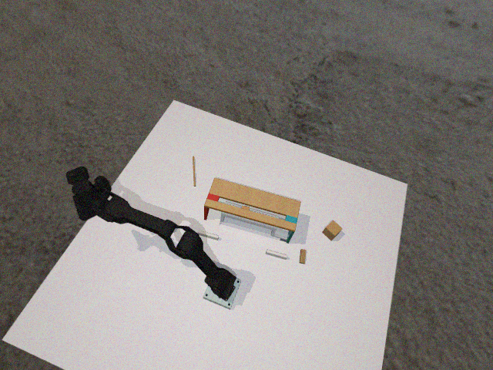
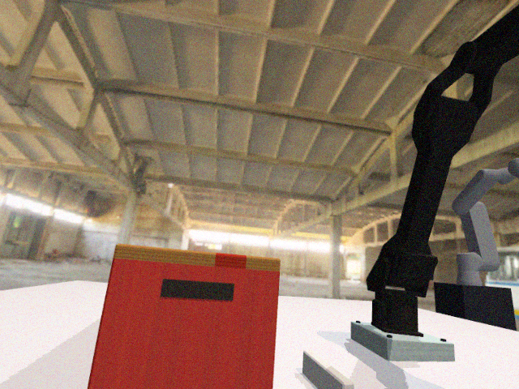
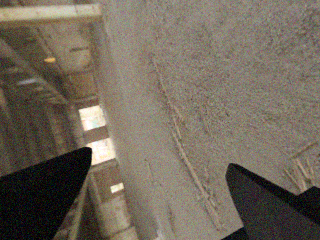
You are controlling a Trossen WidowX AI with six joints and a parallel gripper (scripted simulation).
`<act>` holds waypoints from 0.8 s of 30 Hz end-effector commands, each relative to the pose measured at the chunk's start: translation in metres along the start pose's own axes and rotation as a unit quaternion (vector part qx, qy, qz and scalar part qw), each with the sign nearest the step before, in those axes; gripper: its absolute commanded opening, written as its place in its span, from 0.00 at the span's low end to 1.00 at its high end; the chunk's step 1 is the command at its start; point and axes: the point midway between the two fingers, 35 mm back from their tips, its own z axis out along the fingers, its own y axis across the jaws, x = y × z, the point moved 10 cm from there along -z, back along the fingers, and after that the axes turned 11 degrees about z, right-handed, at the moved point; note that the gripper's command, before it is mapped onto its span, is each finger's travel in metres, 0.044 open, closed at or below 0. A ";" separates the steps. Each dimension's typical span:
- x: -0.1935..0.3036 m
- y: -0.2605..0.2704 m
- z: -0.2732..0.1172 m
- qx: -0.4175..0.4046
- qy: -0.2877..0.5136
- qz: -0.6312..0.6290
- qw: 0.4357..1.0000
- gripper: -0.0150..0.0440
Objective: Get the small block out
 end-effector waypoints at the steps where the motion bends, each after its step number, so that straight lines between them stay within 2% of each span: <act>1: -0.058 0.025 0.000 0.023 -0.062 -0.016 0.998 0.93; 6: -0.130 0.047 -0.007 0.059 -0.136 -0.021 0.989 0.93; 12: -0.211 0.063 -0.036 0.113 -0.217 -0.005 0.970 0.93; 17: -0.271 0.070 -0.068 0.157 -0.272 0.021 0.949 0.93; 24: -0.356 0.074 -0.136 0.223 -0.335 0.085 0.912 0.93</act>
